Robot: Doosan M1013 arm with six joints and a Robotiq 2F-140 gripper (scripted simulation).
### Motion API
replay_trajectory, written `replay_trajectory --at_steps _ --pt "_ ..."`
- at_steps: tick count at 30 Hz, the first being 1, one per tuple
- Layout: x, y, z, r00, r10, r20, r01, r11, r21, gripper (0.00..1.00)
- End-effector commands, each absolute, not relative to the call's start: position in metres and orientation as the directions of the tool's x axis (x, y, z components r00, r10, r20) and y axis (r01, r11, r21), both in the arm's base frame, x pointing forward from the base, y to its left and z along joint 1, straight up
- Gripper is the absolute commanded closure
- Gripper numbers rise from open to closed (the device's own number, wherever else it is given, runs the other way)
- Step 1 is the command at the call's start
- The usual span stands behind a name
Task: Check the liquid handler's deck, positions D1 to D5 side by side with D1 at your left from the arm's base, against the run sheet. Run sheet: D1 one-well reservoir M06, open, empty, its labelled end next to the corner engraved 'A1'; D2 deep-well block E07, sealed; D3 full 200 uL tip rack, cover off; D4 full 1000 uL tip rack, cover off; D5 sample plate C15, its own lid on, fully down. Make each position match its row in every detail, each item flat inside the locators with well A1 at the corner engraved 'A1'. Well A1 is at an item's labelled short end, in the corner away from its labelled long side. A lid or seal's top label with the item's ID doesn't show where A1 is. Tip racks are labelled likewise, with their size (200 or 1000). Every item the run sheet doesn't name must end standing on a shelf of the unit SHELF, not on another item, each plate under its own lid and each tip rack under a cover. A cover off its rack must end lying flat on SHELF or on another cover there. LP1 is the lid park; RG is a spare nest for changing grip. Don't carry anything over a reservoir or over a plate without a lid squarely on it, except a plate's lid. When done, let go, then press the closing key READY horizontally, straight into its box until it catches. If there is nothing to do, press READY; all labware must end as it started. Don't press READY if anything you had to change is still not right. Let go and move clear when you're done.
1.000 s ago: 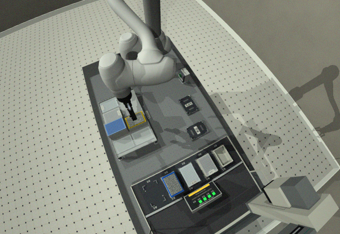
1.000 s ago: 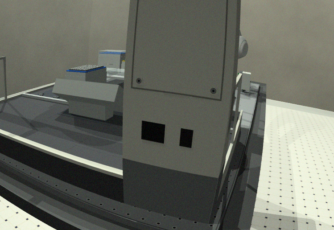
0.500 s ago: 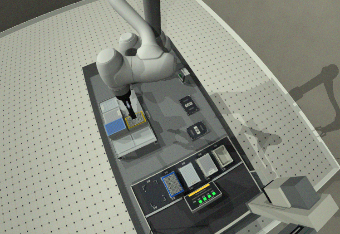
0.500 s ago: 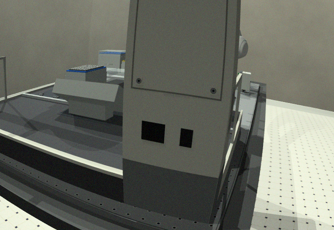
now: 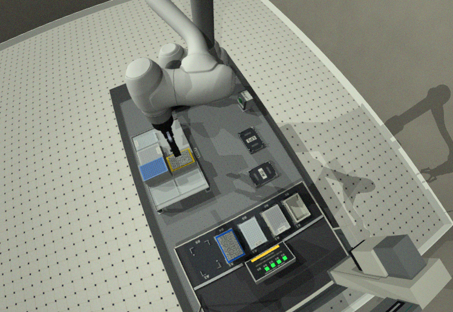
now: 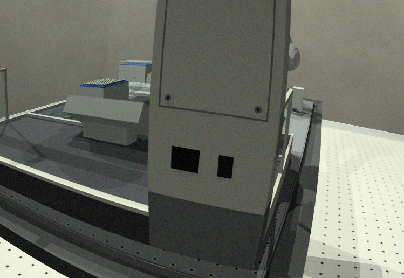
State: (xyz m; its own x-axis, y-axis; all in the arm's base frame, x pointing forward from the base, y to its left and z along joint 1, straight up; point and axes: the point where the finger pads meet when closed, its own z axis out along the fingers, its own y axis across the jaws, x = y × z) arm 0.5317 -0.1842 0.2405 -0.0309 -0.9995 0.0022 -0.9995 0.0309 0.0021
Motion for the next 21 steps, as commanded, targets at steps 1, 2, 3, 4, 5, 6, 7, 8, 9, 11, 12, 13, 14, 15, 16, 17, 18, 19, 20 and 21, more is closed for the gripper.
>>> replay_trajectory --at_steps 1,2,3,4,5,6,7,8,9,11,12,13,14,15,16,17,18,19,20,21 --pt "0.532 -0.184 0.244 -0.031 -1.0 0.002 -1.0 0.031 0.001 0.34" --pt "0.532 -0.184 0.246 -0.031 -1.0 0.002 -1.0 0.031 0.001 0.34" --pt "0.532 -0.184 0.248 -0.031 -1.0 0.002 -1.0 0.031 0.001 0.34" --pt "0.532 -0.184 0.249 -0.031 -1.0 0.002 -1.0 0.031 0.001 0.34" --pt "0.532 -0.184 0.251 -0.031 -1.0 0.002 -1.0 0.031 0.001 0.34" --pt "0.532 -0.184 0.253 -0.031 -1.0 0.002 -1.0 0.031 0.001 0.34" --pt "0.532 -0.184 0.254 -0.031 -1.0 0.002 -1.0 0.031 0.001 0.34" --pt "0.537 -0.184 0.254 -0.011 -1.0 0.002 -1.0 0.011 0.001 0.34" --pt "0.542 -0.185 0.254 0.009 -1.0 0.002 -1.0 -0.009 0.001 0.34" --pt "0.552 -0.185 0.254 0.049 -0.999 0.002 -0.999 -0.049 0.001 0.34" --pt "0.557 -0.185 0.254 0.069 -0.998 0.002 -0.998 -0.069 0.001 0.34" --pt "0.562 -0.185 0.253 0.089 -0.996 0.002 -0.996 -0.089 0.001 0.34" --pt "0.567 -0.186 0.253 0.109 -0.994 0.002 -0.994 -0.109 0.001 0.34" --pt "0.567 -0.186 0.253 0.109 -0.994 0.002 -0.994 -0.109 0.001 0.34" --pt "0.567 -0.186 0.253 0.109 -0.994 0.002 -0.994 -0.109 0.001 0.34" --pt "0.572 -0.186 0.253 0.129 -0.992 0.002 -0.992 -0.129 0.001 0.34" --pt "0.577 -0.186 0.253 0.148 -0.989 0.002 -0.989 -0.148 0.001 0.34" --pt "0.582 -0.186 0.253 0.168 -0.986 0.002 -0.986 -0.168 0.001 0.34" --pt "0.587 -0.186 0.253 0.188 -0.982 0.002 -0.982 -0.188 0.001 0.34" --pt "0.592 -0.187 0.253 0.208 -0.978 0.002 -0.978 -0.208 0.001 0.34"
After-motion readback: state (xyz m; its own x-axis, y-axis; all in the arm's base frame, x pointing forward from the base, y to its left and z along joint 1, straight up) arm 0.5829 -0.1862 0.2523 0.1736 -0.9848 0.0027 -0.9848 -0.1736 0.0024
